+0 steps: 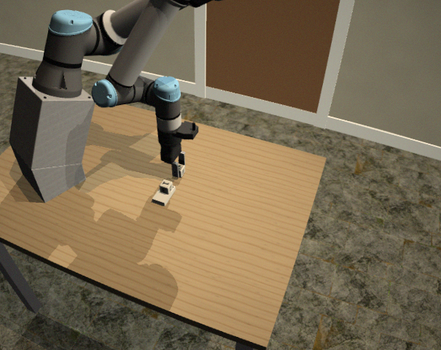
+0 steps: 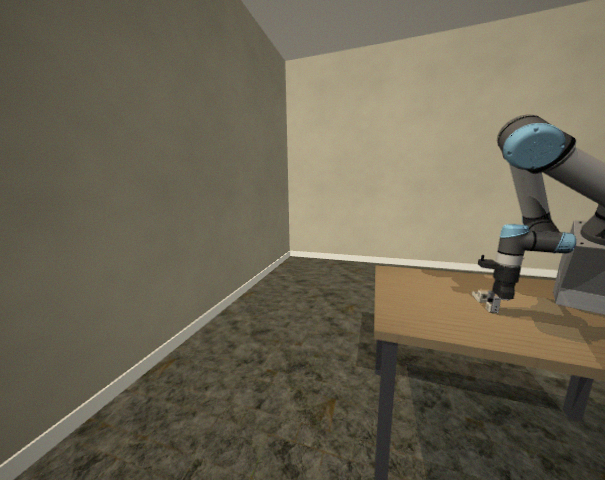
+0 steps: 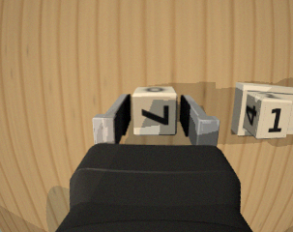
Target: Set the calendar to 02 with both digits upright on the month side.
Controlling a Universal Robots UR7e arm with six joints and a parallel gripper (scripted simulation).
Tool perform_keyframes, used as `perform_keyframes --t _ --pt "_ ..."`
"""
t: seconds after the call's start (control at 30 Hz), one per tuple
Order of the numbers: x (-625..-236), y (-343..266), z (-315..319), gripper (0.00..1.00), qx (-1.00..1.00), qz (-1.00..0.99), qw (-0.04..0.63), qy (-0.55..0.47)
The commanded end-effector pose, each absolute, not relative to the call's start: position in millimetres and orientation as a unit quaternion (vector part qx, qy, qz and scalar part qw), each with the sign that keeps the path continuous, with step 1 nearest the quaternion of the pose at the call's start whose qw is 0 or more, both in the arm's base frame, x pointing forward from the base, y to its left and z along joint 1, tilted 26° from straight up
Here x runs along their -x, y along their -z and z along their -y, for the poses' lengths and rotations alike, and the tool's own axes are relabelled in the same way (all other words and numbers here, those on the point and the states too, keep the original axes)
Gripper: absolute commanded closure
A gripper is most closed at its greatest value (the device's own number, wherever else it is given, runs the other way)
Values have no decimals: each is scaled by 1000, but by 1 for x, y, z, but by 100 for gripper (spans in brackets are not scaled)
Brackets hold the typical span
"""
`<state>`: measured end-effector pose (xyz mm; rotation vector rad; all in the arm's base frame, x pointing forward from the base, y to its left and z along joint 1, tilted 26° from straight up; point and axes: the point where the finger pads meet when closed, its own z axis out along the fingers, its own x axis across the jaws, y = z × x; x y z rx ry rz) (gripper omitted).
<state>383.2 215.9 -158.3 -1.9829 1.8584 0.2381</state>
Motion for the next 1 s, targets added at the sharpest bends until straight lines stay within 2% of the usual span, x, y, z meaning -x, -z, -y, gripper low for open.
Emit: perform_keyframes --t 0.0,0.03,0.07,0.97 --pt "-384 158 -216 16 711 -667 206 -85" --pt "-384 158 -216 16 711 -667 206 -85" --pt "-384 158 -216 10 711 -667 206 -85" --pt "-380 139 -207 10 711 -667 206 -85"
